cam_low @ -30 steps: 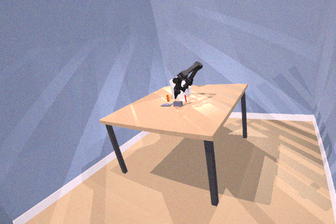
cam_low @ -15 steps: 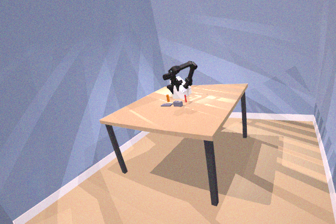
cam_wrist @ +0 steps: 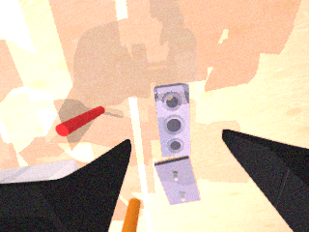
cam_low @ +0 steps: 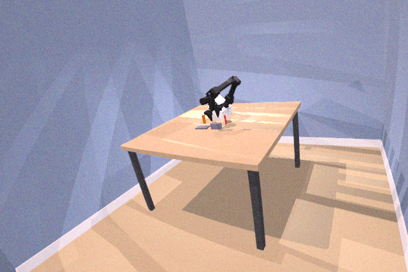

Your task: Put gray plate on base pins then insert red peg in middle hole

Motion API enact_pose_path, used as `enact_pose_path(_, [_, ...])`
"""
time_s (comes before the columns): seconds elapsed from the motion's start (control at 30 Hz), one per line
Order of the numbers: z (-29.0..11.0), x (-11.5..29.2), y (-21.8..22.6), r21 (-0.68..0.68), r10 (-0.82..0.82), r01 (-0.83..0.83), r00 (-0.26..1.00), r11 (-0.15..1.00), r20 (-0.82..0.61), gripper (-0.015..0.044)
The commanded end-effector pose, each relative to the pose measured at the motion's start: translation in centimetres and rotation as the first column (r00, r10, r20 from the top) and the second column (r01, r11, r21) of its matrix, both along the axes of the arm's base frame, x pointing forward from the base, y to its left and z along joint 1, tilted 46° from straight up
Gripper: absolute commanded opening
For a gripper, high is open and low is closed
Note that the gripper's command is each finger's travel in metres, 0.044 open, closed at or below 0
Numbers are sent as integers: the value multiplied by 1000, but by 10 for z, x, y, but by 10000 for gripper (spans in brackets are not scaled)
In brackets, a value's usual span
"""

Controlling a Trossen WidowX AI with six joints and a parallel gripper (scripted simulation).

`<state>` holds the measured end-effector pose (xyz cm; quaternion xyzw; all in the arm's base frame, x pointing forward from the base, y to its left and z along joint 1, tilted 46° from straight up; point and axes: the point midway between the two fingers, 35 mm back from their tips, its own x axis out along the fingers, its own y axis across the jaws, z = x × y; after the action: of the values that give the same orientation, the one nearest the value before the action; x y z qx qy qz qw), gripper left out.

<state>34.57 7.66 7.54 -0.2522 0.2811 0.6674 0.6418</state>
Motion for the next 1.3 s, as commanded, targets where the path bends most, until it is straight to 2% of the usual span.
enact_pose_path(0.0, [-6, 2, 4, 3, -17, 17, 1000, 1000, 3, 440])
enact_pose_path(1.27, [-49, 0, 49, 5, -17, 17, 1000, 1000, 4, 440])
